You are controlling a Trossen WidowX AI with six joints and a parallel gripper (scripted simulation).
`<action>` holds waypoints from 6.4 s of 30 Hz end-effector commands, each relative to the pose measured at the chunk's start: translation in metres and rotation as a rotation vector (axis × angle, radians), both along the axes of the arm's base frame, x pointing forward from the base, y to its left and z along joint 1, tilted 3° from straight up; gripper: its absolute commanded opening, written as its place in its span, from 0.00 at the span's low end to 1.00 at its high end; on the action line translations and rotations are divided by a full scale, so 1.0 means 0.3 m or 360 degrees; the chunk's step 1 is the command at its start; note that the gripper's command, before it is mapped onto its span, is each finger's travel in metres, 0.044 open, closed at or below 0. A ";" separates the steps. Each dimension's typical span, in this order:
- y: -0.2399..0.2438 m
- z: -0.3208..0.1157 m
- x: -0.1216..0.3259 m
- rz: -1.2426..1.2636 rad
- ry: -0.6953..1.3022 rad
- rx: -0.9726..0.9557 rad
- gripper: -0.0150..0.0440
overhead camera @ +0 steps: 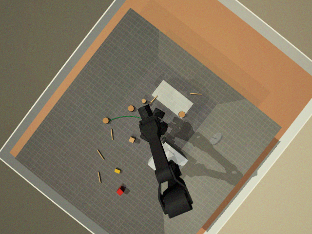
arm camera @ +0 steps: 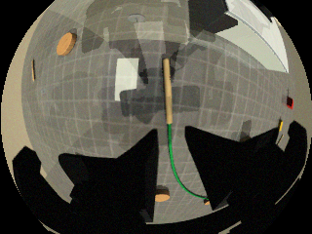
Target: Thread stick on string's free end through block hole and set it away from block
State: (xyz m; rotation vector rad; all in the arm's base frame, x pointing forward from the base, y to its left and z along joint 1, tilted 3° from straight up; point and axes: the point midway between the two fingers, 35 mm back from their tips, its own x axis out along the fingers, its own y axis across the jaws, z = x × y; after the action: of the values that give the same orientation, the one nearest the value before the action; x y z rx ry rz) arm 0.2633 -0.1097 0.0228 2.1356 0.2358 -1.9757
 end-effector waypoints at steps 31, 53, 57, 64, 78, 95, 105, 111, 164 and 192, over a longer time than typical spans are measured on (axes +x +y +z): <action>0.000 -0.127 0.001 -0.0001 0.0006 0.0003 0.29; -0.001 -0.075 0.001 -0.0001 0.0006 0.0003 0.25; 0.000 -0.058 0.001 -0.0001 0.0006 0.0002 0.25; 0.000 -0.028 -0.001 -0.0001 0.0006 0.0002 0.25; 0.002 0.032 -0.007 -0.0001 0.0006 0.0003 0.25; 0.014 0.075 0.000 -0.0004 0.0044 0.0005 0.25; 0.028 0.108 0.029 -0.0008 0.0102 0.0002 0.25; 0.038 0.129 0.045 -0.0010 0.0137 -0.0001 0.25; 0.150 0.315 0.153 -0.0024 0.0434 -0.0094 0.25; 0.123 0.347 0.200 -0.0530 0.0477 0.0030 0.25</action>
State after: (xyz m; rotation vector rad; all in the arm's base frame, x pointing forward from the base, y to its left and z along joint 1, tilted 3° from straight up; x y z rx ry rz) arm 0.3224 -0.0728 0.1259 1.9900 -0.1049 -2.5026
